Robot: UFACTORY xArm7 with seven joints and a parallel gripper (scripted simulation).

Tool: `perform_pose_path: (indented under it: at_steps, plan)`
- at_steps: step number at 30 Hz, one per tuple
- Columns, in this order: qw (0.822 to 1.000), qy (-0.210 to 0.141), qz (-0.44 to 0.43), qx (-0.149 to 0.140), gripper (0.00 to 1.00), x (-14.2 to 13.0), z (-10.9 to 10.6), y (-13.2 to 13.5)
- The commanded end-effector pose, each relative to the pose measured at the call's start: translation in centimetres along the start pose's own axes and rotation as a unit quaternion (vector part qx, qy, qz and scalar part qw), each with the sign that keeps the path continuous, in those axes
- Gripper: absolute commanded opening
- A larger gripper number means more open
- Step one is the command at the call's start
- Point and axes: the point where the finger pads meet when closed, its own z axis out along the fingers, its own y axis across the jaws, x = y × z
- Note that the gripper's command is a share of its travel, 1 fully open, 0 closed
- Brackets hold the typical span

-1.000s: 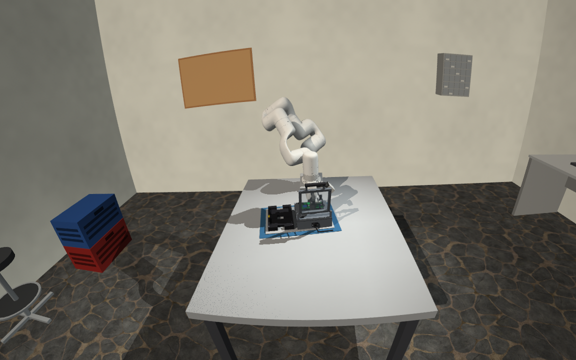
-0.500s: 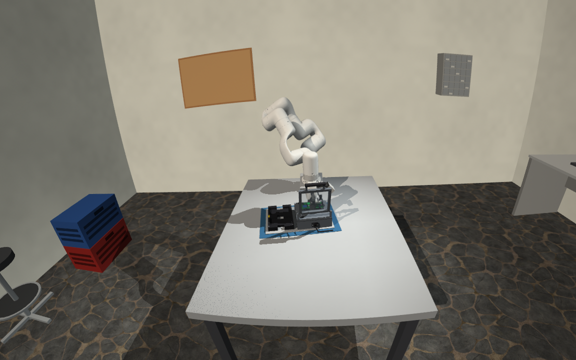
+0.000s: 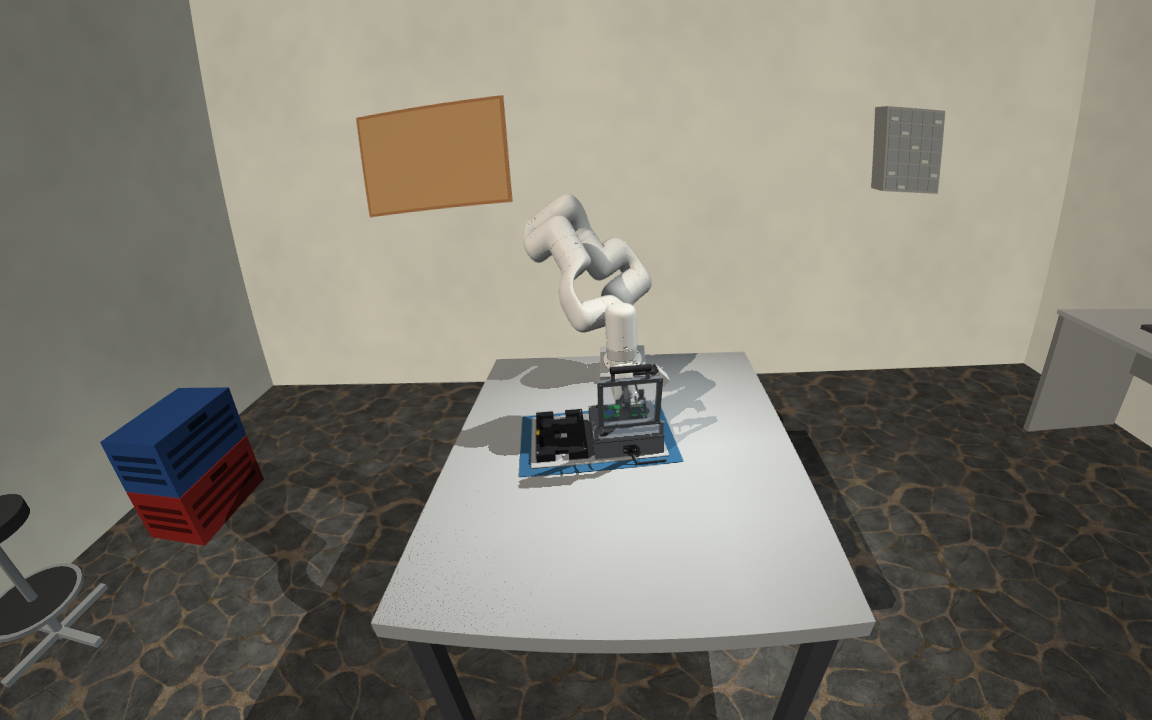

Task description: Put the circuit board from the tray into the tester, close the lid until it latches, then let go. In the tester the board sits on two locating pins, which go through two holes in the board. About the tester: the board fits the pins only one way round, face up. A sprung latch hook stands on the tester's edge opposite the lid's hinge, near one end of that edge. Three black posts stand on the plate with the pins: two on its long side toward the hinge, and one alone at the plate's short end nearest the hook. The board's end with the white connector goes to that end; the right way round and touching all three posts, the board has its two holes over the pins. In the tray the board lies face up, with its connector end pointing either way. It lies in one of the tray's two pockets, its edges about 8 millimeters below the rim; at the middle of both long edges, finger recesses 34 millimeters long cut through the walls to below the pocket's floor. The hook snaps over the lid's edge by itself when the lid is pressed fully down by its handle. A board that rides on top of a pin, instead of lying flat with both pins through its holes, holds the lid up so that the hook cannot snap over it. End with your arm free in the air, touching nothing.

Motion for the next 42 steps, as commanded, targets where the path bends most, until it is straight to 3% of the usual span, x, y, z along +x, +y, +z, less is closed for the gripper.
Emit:
perform_pose_path:
  at_steps: [1, 42]
  plan:
    - [1.000, 0.000, 0.000, -0.001, 0.79, -0.02, -0.08, 0.11]
    - [1.000, 0.000, 0.000, -0.001, 0.79, -0.01, 0.00, 0.17]
